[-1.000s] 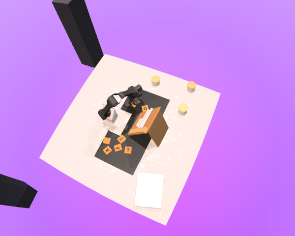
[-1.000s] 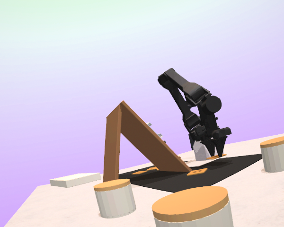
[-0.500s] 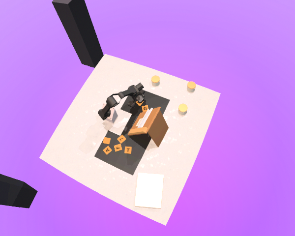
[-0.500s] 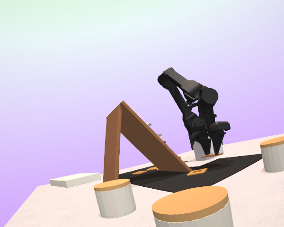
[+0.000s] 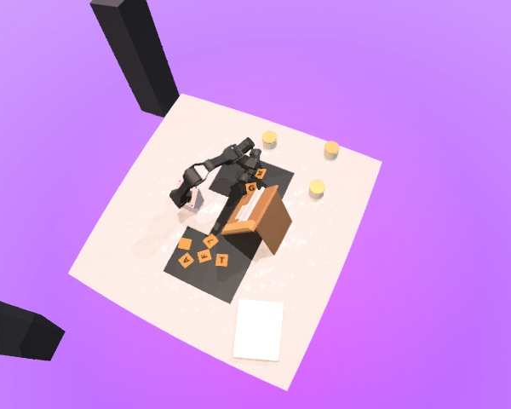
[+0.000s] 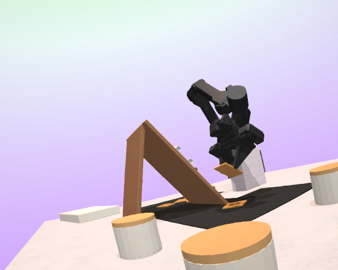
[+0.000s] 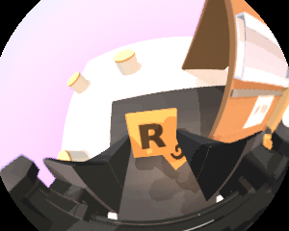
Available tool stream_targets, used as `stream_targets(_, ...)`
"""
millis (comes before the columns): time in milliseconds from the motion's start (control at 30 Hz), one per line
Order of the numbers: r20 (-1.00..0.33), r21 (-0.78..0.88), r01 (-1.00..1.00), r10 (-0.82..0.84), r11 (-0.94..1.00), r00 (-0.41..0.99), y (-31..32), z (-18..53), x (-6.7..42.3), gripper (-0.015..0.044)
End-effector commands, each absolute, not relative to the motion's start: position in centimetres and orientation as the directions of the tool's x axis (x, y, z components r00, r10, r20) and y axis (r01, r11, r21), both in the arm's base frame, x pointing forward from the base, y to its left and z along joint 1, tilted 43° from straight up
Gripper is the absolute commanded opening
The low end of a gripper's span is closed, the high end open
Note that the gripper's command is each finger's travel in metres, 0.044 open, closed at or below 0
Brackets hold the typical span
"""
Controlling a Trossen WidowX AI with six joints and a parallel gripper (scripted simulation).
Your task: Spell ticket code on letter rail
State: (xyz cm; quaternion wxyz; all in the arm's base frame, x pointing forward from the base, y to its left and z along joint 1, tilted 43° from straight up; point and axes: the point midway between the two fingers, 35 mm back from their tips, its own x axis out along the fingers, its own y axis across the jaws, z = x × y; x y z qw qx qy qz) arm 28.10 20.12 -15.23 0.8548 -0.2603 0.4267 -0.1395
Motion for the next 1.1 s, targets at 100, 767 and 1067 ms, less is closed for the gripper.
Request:
stream_targets(100, -0.517, -0.618, 0.02, -0.426, 0.786, 0.742, 22.4, -12.3, 31.6, 0.0)
stream_targets(767, -0.407, -0.662, 0.059, -0.424, 0.748, 0.809, 23.3, -9.9, 33.3, 0.0)
stream_targets(1067, -0.407, -0.662, 0.059, -0.424, 0.747, 0.809, 23.0, -9.7, 33.3, 0.0)
